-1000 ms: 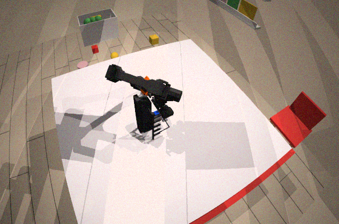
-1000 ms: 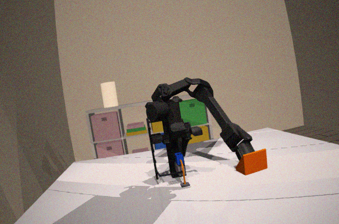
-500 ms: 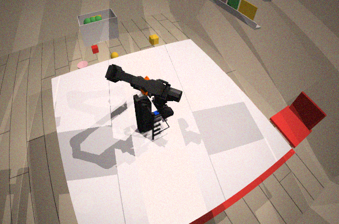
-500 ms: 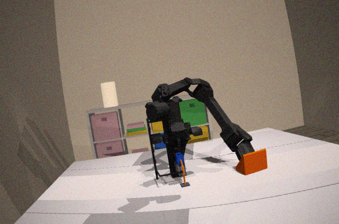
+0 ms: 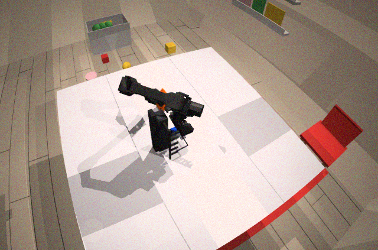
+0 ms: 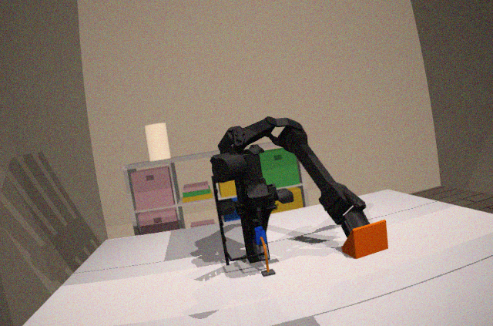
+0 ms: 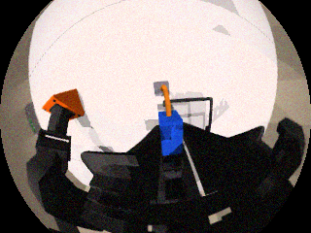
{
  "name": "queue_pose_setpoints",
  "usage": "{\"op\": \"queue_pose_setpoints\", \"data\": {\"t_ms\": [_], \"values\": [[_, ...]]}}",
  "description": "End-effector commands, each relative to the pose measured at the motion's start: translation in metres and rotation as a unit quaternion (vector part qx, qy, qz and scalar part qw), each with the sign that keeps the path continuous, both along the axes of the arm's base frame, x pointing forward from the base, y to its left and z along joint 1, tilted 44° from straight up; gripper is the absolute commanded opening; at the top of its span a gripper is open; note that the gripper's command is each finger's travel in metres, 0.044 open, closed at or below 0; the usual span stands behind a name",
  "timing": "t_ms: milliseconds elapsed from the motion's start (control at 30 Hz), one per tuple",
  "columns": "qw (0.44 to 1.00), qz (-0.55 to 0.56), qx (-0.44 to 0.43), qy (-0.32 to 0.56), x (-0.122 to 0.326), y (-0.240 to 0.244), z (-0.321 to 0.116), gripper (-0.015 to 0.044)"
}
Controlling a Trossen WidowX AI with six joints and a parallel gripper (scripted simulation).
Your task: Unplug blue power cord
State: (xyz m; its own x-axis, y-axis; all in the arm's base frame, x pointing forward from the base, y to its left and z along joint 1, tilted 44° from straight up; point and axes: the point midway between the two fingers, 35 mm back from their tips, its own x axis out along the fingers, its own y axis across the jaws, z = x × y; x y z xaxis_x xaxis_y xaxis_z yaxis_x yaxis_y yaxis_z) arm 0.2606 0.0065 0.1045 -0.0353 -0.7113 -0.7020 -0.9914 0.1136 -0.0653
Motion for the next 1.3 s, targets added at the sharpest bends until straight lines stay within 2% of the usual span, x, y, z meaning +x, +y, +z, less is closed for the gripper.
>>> {"op": "queue_pose_setpoints", "data": {"t_ms": [0, 500, 633, 1067, 1267], "values": [[1.0, 0.005, 0.022, -0.003, 0.004, 0.02, -0.013, 0.0], [1.0, 0.006, 0.023, -0.003, 0.006, 0.04, -0.027, 0.0], [1.0, 0.006, 0.02, -0.003, 0.004, 0.026, -0.022, 0.0105], [1.0, 0.006, 0.021, -0.003, 0.007, 0.038, -0.029, 0.044], [1.0, 0.006, 0.022, -0.004, 0.012, 0.078, -0.054, 0.044]]}}
